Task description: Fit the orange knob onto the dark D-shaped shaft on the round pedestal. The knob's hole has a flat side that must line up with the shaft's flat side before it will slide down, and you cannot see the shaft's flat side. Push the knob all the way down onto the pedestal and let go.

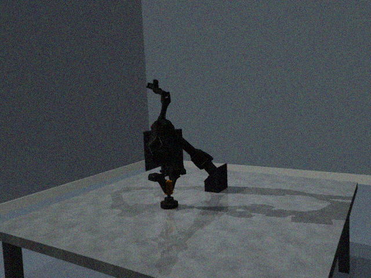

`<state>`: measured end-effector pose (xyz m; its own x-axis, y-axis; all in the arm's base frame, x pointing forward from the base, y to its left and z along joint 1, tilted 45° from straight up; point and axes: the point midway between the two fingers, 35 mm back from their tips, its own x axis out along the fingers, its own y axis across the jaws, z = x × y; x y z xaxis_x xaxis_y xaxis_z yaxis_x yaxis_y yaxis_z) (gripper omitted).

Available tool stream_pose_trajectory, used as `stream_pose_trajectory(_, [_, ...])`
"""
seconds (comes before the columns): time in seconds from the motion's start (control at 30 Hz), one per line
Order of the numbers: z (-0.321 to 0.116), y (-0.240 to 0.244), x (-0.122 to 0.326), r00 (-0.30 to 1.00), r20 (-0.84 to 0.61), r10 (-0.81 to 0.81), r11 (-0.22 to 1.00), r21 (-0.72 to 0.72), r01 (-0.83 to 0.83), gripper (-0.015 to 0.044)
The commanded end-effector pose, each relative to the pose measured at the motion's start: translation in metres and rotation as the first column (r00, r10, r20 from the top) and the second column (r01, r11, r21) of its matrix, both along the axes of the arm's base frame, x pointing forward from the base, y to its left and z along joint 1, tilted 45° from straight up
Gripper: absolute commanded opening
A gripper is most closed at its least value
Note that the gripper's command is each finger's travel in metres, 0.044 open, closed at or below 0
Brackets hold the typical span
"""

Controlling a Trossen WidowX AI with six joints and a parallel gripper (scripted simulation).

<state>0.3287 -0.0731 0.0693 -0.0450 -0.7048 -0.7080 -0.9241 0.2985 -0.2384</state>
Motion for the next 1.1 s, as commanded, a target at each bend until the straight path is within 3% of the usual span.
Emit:
stream_pose_trajectory(0.0, [0.0017,0.002,0.0044,1.0,-0.004,0.017,1.0,0.003,-0.017,0.0])
stream_pose_trajectory(1.07, [-0.0031,-0.001,0.0007,1.0,-0.004,0.017,1.0,0.002,-0.017,0.0])
